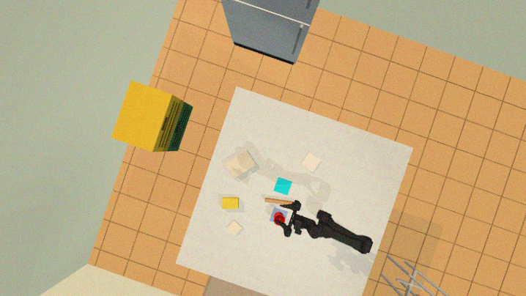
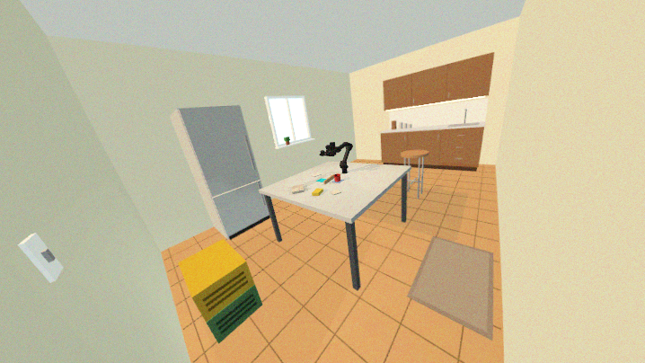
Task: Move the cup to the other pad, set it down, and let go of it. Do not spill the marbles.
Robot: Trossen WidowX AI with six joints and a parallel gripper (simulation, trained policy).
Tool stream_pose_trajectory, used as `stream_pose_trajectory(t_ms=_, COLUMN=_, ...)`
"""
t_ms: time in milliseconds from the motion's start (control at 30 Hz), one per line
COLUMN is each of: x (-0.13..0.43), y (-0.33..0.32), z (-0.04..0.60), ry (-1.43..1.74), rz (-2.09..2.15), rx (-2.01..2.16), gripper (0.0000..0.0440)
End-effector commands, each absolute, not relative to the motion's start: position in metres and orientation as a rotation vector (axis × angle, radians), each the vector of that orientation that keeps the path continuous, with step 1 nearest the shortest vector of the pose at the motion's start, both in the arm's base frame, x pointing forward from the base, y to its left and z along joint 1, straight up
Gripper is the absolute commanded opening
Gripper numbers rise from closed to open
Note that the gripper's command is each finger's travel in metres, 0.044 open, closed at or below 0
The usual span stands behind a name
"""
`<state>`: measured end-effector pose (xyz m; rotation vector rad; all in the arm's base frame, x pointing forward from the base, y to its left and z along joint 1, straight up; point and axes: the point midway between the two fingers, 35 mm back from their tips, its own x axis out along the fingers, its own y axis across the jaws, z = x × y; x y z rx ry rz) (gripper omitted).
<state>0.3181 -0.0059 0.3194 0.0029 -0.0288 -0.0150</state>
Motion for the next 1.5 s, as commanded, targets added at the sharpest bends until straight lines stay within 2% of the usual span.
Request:
stream_pose_trajectory(t_ms=0, x=0.318, y=-0.005, z=0.320, ry=-0.029, rz=-0.011, rx=0.002, gripper=0.0374)
stream_pose_trajectory(t_ms=333, x=0.318, y=0.004, z=0.323, ry=0.017, rz=0.021, rx=0.014, gripper=0.0111)
stream_pose_trajectory(t_ms=433, x=0.319, y=0.006, z=0.323, ry=0.043, rz=0.030, rx=0.029, gripper=0.0063)
stream_pose_trajectory(t_ms=833, x=0.325, y=0.023, z=0.325, ry=0.165, rz=0.077, rx=0.139, gripper=0.0103)
stream_pose_trajectory(t_ms=1467, x=0.332, y=0.052, z=0.323, ry=0.405, rz=0.104, rx=0.354, gripper=0.0122)
